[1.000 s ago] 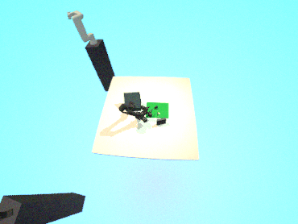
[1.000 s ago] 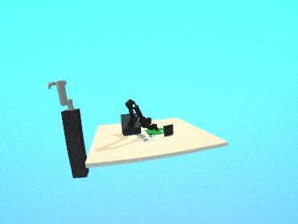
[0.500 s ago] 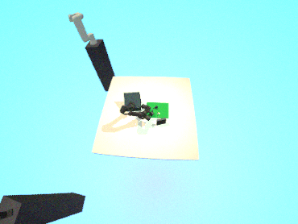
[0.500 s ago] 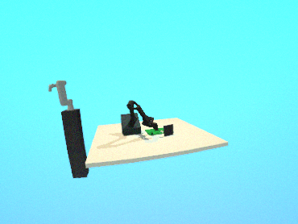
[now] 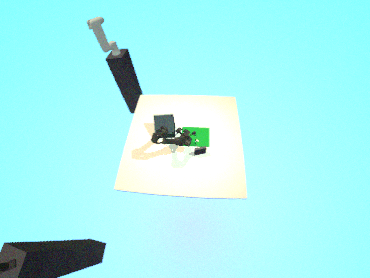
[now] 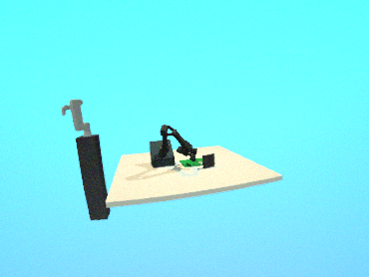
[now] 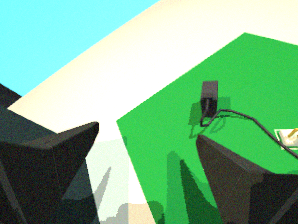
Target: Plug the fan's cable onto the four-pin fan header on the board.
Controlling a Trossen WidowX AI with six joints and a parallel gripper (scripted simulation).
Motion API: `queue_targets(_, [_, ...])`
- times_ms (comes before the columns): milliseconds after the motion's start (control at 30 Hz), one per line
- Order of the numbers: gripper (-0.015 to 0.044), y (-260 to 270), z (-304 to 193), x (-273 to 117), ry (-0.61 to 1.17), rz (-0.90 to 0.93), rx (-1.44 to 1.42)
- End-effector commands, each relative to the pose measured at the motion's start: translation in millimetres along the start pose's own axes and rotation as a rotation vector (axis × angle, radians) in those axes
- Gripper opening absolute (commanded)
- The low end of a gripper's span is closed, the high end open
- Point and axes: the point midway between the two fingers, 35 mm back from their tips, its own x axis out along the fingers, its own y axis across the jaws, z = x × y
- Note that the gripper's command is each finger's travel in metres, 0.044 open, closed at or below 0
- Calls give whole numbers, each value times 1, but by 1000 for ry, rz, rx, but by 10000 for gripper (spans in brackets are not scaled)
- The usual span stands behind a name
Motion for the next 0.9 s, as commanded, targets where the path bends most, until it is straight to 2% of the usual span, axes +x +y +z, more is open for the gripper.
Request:
queue_targets(0, [440, 2, 1, 2, 81, 17, 38])
queue_targets(433, [440, 7, 2, 2, 320, 16, 112])
queue_targets(867, [440, 8, 9, -4, 545, -72, 145])
